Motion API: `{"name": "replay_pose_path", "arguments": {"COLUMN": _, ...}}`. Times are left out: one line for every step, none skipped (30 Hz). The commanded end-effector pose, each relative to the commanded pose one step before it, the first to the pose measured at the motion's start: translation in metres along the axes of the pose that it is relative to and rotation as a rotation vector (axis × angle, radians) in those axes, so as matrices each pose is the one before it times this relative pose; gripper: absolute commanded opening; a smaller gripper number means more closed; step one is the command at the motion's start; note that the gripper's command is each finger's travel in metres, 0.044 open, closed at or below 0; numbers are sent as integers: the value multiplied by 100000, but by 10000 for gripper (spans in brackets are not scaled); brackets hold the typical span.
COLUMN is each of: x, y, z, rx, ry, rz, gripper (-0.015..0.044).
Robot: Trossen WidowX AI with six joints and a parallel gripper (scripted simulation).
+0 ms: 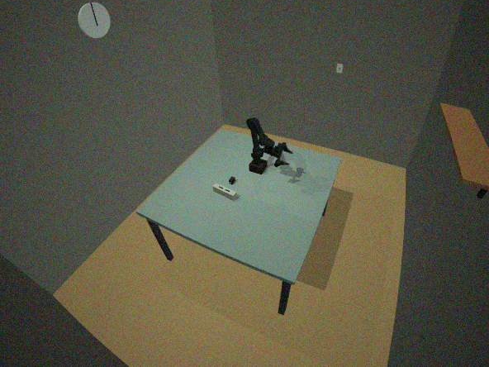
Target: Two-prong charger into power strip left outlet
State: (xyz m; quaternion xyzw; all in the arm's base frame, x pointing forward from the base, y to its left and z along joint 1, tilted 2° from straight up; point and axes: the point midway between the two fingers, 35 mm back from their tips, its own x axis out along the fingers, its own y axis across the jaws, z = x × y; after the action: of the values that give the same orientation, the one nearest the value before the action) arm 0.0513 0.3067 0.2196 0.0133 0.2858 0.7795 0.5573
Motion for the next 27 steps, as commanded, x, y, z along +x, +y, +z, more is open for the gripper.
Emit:
{"name": "replay_pose_path", "arguments": {"x": -725, "y": -2570, "z": 299, "rx": 2744, "ry": -30, "rz": -9673, "gripper": 440}}
{"name": "replay_pose_path", "arguments": {"x": -123, "y": -567, "z": -9, "rx": 825, "ry": 137, "rz": -2012, "gripper": 440}}
{"name": "replay_pose_path", "arguments": {"x": -121, "y": -568, "z": -11, "rx": 830, "ry": 150, "rz": -2004, "gripper": 440}}
{"name": "replay_pose_path", "arguments": {"x": -120, "y": -568, "z": -14, "rx": 836, "ry": 163, "rz": -1996, "gripper": 440}}
{"name": "replay_pose_path", "arguments": {"x": -118, "y": -569, "z": -16, "rx": 842, "ry": 177, "rz": -1987, "gripper": 440}}
{"name": "replay_pose_path", "arguments": {"x": -116, "y": -569, "z": -19, "rx": 847, "ry": 190, "rz": -1978, "gripper": 440}}
{"name": "replay_pose_path", "arguments": {"x": -115, "y": -570, "z": -21, "rx": 853, "ry": 204, "rz": -1969, "gripper": 440}}
{"name": "replay_pose_path", "arguments": {"x": -113, "y": -570, "z": -24, "rx": 858, "ry": 218, "rz": -1960, "gripper": 440}}
{"name": "replay_pose_path", "arguments": {"x": -112, "y": -571, "z": -27, "rx": 864, "ry": 232, "rz": -1951, "gripper": 440}}
{"name": "replay_pose_path", "arguments": {"x": -110, "y": -569, "z": -28, "rx": 879, "ry": 236, "rz": -1931, "gripper": 440}}
{"name": "replay_pose_path", "arguments": {"x": -108, "y": -569, "z": -31, "rx": 885, "ry": 249, "rz": -1921, "gripper": 440}}
{"name": "replay_pose_path", "arguments": {"x": -106, "y": -569, "z": -34, "rx": 890, "ry": 263, "rz": -1911, "gripper": 440}}
{"name": "replay_pose_path", "arguments": {"x": -104, "y": -569, "z": -36, "rx": 895, "ry": 277, "rz": -1901, "gripper": 440}}
{"name": "replay_pose_path", "arguments": {"x": -103, "y": -570, "z": -39, "rx": 901, "ry": 291, "rz": -1891, "gripper": 440}}
{"name": "replay_pose_path", "arguments": {"x": -101, "y": -570, "z": -42, "rx": 906, "ry": 305, "rz": -1881, "gripper": 440}}
{"name": "replay_pose_path", "arguments": {"x": -99, "y": -570, "z": -44, "rx": 911, "ry": 319, "rz": -1870, "gripper": 440}}
{"name": "replay_pose_path", "arguments": {"x": -97, "y": -570, "z": -47, "rx": 916, "ry": 334, "rz": -1859, "gripper": 440}}
{"name": "replay_pose_path", "arguments": {"x": -95, "y": -570, "z": -50, "rx": 921, "ry": 348, "rz": -1848, "gripper": 440}}
{"name": "replay_pose_path", "arguments": {"x": -93, "y": -570, "z": -53, "rx": 926, "ry": 362, "rz": -1837, "gripper": 440}}
{"name": "replay_pose_path", "arguments": {"x": -91, "y": -570, "z": -56, "rx": 931, "ry": 377, "rz": -1825, "gripper": 440}}
{"name": "replay_pose_path", "arguments": {"x": -89, "y": -566, "z": -59, "rx": 917, "ry": 398, "rz": -1805, "gripper": 440}}
{"name": "replay_pose_path", "arguments": {"x": -87, "y": -565, "z": -62, "rx": 916, "ry": 415, "rz": -1790, "gripper": 440}}
{"name": "replay_pose_path", "arguments": {"x": -85, "y": -564, "z": -65, "rx": 920, "ry": 430, "rz": -1777, "gripper": 440}}
{"name": "replay_pose_path", "arguments": {"x": -83, "y": -564, "z": -68, "rx": 924, "ry": 445, "rz": -1765, "gripper": 440}}
{"name": "replay_pose_path", "arguments": {"x": -81, "y": -564, "z": -71, "rx": 928, "ry": 461, "rz": -1752, "gripper": 440}}
{"name": "replay_pose_path", "arguments": {"x": -79, "y": -563, "z": -74, "rx": 932, "ry": 476, "rz": -1739, "gripper": 440}}
{"name": "replay_pose_path", "arguments": {"x": -77, "y": -563, "z": -77, "rx": 936, "ry": 491, "rz": -1726, "gripper": 440}}
